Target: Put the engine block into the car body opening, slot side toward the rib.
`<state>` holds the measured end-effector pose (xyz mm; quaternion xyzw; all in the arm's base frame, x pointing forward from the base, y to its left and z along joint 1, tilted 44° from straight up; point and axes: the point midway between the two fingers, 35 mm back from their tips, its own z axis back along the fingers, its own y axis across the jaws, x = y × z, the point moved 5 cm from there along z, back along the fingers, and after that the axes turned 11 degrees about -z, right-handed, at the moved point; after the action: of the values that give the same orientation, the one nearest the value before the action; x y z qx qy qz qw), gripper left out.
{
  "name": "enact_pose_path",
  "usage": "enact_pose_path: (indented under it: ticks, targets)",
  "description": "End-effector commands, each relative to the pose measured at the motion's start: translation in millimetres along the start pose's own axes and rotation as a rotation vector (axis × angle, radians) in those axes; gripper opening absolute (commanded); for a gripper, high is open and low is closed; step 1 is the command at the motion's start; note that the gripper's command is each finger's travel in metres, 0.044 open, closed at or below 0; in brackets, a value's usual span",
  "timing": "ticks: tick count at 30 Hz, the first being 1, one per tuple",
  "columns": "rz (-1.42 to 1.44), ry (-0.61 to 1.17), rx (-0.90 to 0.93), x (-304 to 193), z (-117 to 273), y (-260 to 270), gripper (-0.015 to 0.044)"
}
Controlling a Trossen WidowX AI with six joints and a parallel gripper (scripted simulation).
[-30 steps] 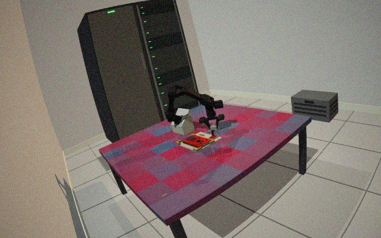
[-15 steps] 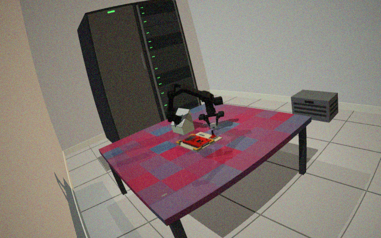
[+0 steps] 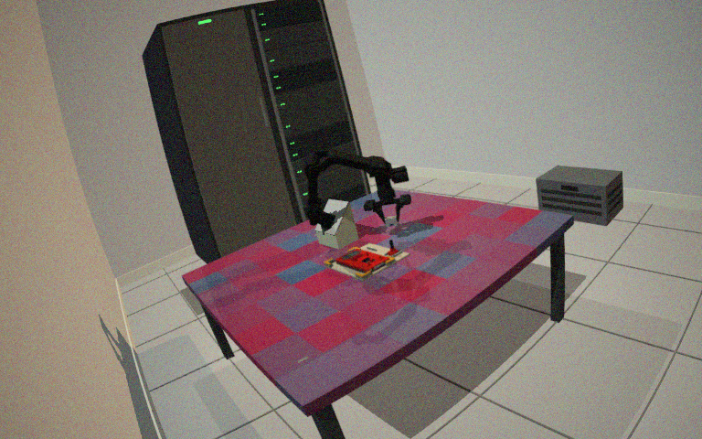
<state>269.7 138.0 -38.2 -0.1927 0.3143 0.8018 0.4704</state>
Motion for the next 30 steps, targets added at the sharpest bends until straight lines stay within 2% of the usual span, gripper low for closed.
enact_pose_path:
  ticks: [1,15,22,30]
  targets:
    - [-0.008,-0.005,-0.003,-1.1,14.7,0.6,0.0]
    - [-0.009,-0.004,0.0,-3.3,56.8,7.6,0.0]
    - [-0.009,-0.003,0.0,-2.7,37.9,6.3,0.0]
    - [-0.009,-0.037,0.006,-5.7,41.8,5.9,0.0]
